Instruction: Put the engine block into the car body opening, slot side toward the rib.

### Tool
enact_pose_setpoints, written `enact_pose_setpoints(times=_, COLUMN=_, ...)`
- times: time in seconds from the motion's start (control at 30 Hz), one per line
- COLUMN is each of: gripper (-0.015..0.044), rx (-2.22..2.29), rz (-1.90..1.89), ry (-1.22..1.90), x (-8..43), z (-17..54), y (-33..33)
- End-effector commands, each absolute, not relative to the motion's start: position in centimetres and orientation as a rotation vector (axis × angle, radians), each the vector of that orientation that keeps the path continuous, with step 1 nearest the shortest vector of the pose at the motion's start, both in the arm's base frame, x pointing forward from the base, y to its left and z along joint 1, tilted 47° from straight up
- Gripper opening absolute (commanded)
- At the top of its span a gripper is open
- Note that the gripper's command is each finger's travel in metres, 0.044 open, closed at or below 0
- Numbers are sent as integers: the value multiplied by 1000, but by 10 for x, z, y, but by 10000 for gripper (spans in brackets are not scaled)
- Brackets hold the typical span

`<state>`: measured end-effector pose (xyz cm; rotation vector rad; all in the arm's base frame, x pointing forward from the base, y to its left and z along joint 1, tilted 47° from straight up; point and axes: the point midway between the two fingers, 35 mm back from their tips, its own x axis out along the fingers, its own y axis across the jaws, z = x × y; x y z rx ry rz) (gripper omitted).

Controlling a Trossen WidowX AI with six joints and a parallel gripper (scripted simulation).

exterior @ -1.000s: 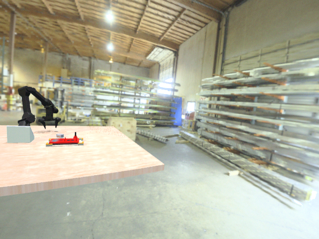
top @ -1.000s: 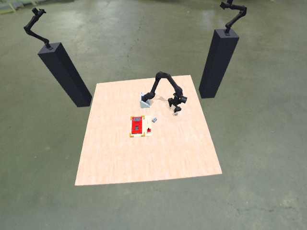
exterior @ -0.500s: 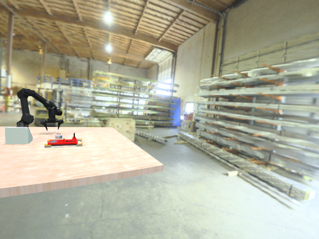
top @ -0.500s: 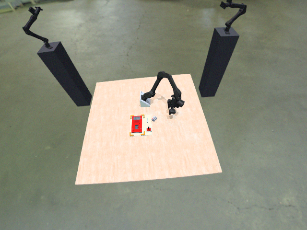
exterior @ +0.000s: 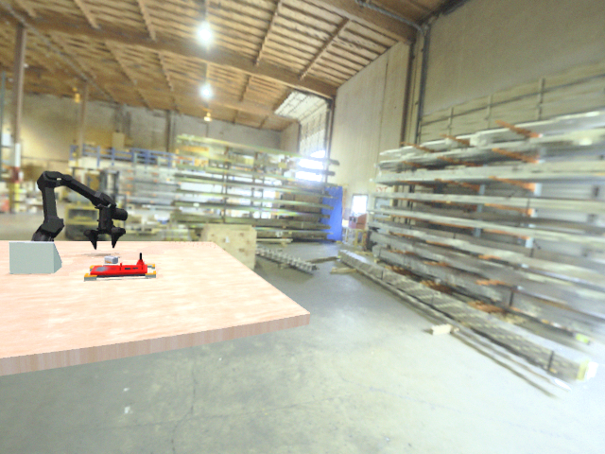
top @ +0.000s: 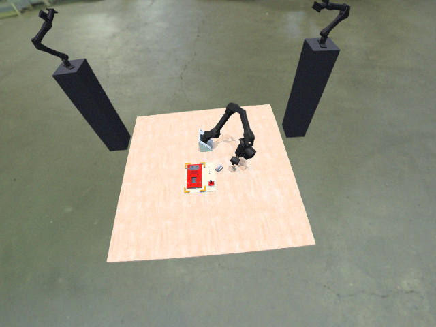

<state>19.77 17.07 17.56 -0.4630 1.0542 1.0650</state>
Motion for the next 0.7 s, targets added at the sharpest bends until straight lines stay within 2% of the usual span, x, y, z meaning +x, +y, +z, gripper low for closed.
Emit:
enact_pose_setpoints(times=0.0, gripper=440, rx=-354, rz=1007, ry=1143, x=202, z=166, y=161)
enact_pose_setpoints(times=0.67, gripper=440, rx=232, rz=658, ry=1443, x=224, z=139, y=112)
